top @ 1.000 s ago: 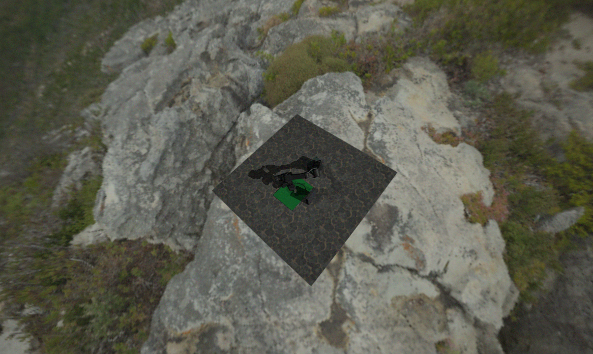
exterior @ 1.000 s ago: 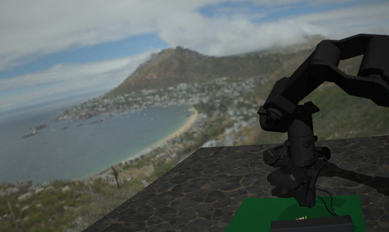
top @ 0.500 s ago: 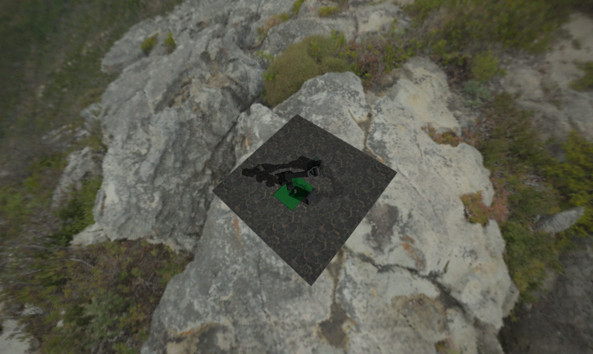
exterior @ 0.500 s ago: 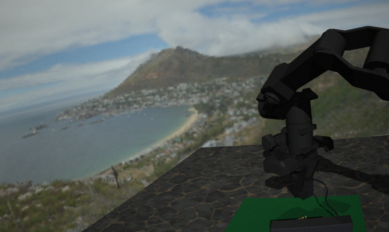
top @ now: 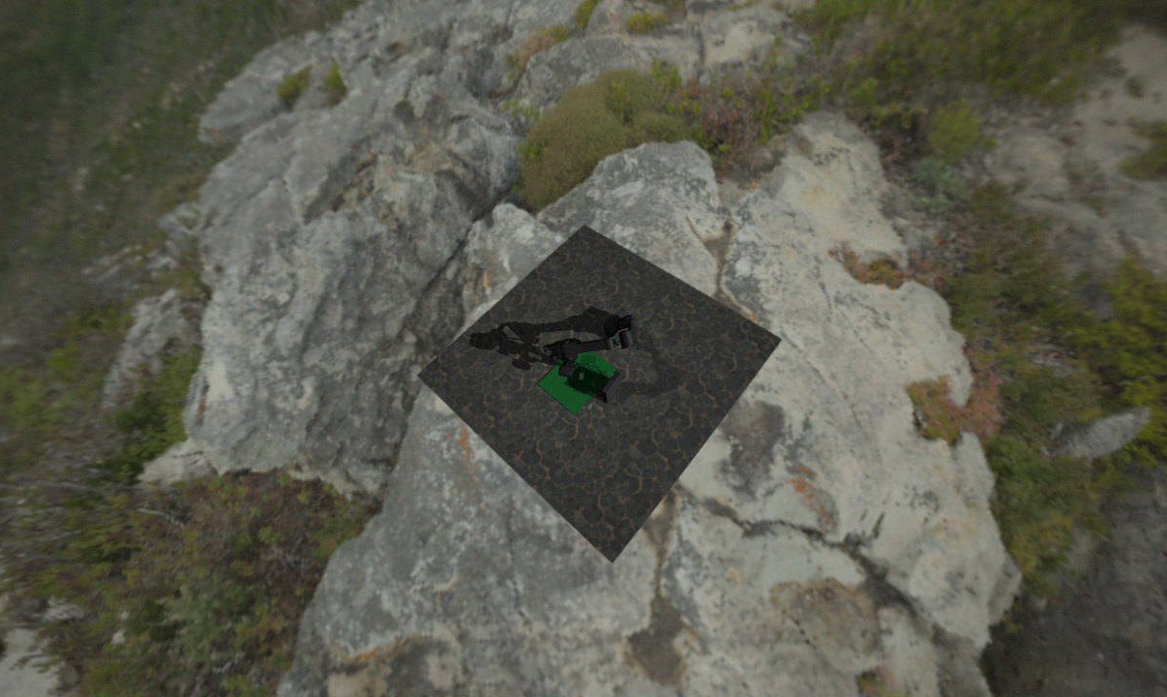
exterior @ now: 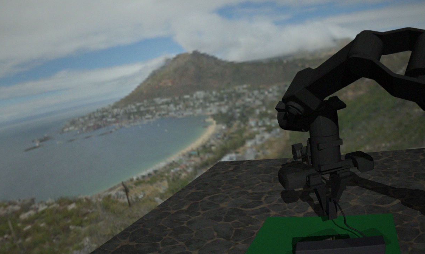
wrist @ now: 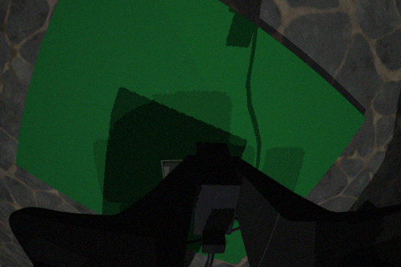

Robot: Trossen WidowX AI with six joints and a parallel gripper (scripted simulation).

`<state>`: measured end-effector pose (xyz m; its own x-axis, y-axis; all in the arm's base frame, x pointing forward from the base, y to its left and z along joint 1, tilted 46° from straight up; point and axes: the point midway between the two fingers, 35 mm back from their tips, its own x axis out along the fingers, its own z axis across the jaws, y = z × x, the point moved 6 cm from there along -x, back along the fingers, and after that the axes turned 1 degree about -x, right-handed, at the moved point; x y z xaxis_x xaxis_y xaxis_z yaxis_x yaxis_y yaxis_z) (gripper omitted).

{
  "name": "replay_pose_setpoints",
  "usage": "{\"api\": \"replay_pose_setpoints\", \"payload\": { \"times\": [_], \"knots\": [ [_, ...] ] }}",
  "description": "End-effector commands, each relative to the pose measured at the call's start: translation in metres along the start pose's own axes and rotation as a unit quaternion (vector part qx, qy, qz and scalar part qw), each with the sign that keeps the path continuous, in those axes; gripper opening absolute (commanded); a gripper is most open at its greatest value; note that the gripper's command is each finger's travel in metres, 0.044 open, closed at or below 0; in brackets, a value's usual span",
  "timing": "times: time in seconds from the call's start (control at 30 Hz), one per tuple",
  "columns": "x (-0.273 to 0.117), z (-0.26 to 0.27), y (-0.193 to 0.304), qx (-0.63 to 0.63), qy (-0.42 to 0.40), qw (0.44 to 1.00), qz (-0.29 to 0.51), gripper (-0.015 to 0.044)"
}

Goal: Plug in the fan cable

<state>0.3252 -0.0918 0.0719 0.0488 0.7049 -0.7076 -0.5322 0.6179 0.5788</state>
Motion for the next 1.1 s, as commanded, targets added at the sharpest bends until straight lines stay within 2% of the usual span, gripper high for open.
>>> {"api": "replay_pose_setpoints", "payload": {
  "times": [0.0,0.53,1.07],
  "knots": [
    [0.001,0.002,0.006,0.085,-0.001,0.996,0.004,0.0],
    [0.001,0.01,0.022,0.354,0.001,0.935,0.005,0.0],
    [0.002,0.017,0.038,0.595,0.002,0.803,0.005,0.0]
  ]
}}
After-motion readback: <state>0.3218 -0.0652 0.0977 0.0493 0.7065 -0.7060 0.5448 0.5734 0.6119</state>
